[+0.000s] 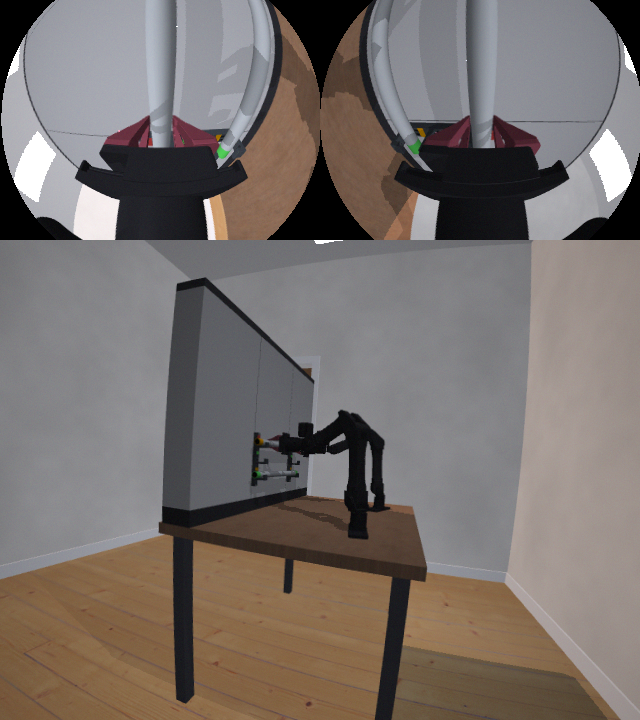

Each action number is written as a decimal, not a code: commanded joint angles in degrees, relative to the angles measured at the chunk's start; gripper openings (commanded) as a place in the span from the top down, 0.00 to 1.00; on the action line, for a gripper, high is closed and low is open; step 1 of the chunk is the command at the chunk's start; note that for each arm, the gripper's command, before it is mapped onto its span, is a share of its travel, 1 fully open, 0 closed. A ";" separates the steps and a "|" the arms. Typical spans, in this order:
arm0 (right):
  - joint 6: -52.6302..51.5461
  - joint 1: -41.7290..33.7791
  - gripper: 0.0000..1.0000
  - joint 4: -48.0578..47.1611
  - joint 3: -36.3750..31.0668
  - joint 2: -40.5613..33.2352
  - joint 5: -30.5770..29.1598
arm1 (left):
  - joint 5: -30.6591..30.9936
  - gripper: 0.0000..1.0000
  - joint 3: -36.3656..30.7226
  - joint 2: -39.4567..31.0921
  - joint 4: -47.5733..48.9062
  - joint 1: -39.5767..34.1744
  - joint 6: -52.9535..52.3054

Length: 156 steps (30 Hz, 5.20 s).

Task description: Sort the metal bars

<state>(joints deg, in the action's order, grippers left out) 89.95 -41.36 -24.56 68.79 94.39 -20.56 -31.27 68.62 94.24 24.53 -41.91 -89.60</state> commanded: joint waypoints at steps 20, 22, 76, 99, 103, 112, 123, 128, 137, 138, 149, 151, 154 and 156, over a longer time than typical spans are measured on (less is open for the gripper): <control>0.05 0.42 0.35 -1.46 -0.16 0.25 0.41 | 0.54 0.36 -0.14 0.25 1.47 0.50 -0.39; 0.05 0.42 0.32 -1.46 -0.16 0.25 0.41 | 0.54 0.32 -0.14 0.25 1.47 0.50 -0.39; 0.04 -3.12 0.26 -1.31 -11.20 -10.94 -3.11 | -4.64 0.26 -10.15 -9.82 1.41 -4.70 -0.36; 0.03 -4.88 0.26 -2.39 -16.14 -14.78 -4.87 | -6.95 0.26 -14.82 -13.26 2.59 -7.00 -0.34; 0.00 -5.01 0.26 -4.75 -17.96 -14.17 -4.99 | -6.85 0.26 -16.76 -12.81 4.88 -6.90 -0.29; -0.05 -5.27 0.26 -9.68 -21.43 -12.59 -5.24 | -6.64 0.26 -20.47 -11.57 9.72 -6.70 -0.22; -0.05 -5.58 0.26 -16.37 -25.32 -9.80 -5.55 | -6.38 0.26 -24.74 -9.23 16.33 -6.43 -0.23; -0.07 -5.73 0.26 -19.80 -27.08 -8.11 -5.70 | -6.24 0.26 -26.68 -7.75 19.71 -6.30 -0.22; -0.06 -5.95 0.26 -24.78 -29.32 -5.36 -5.92 | -6.07 0.26 -29.20 -5.32 24.68 -6.11 -0.22; -0.06 -5.98 0.26 -25.50 -29.62 -4.94 -5.95 | -6.04 0.26 -29.54 -4.94 25.39 -6.08 -0.22; -0.07 -6.26 0.26 -32.19 -32.03 -0.68 -6.23 | -5.80 0.26 -32.33 -1.01 32.15 -5.84 -0.25; -0.08 -6.32 0.26 -33.61 -32.49 0.32 -6.29 | -5.76 0.26 -32.88 -0.09 33.57 -5.79 -0.23; -0.08 -6.41 0.26 -35.82 -33.13 1.89 -6.38 | -5.68 0.26 -33.66 1.37 35.79 -5.71 -0.21; -0.08 -6.47 0.26 -37.31 -33.53 3.00 -6.44 | -5.63 0.26 -34.15 2.41 37.31 -5.65 -0.20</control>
<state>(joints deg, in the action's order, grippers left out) 90.28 -47.24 -57.67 36.12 96.18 -26.50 -37.45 35.44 95.42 57.67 -48.38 -90.17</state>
